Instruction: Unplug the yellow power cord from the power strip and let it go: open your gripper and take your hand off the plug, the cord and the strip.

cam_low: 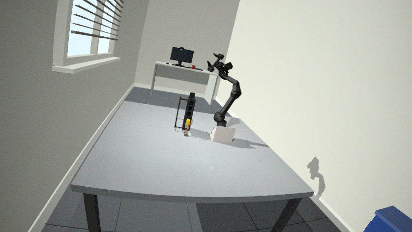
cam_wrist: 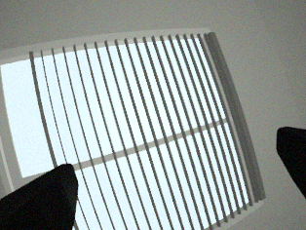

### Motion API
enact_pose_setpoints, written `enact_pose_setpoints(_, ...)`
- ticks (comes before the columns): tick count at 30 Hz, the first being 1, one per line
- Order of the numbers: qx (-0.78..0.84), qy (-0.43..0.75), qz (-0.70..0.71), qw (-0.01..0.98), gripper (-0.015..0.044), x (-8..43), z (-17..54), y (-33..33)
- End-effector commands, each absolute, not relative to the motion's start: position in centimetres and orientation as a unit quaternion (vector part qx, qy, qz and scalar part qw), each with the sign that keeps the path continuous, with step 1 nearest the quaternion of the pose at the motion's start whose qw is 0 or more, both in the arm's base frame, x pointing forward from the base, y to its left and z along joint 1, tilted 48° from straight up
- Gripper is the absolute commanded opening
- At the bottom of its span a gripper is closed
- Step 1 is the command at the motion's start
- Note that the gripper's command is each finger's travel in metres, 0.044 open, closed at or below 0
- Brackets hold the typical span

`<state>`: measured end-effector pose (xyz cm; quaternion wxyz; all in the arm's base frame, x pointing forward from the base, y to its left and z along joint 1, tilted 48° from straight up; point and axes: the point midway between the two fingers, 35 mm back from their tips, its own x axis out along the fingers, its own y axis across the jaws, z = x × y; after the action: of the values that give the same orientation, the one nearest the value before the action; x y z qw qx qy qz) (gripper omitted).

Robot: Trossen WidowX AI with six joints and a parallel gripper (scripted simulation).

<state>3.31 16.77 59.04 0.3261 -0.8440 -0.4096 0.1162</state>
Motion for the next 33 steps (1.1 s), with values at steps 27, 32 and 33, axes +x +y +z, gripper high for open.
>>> enact_pose_setpoints(27,-0.471,-0.326,0.204,0.794,0.0160,27.4,56.8,6.6)
enact_pose_setpoints(32,-0.414,-0.241,0.234,0.846,0.0160,32.7,52.1,7.6)
enact_pose_setpoints(33,-0.405,-0.222,0.240,0.854,0.0160,33.7,51.0,8.0)
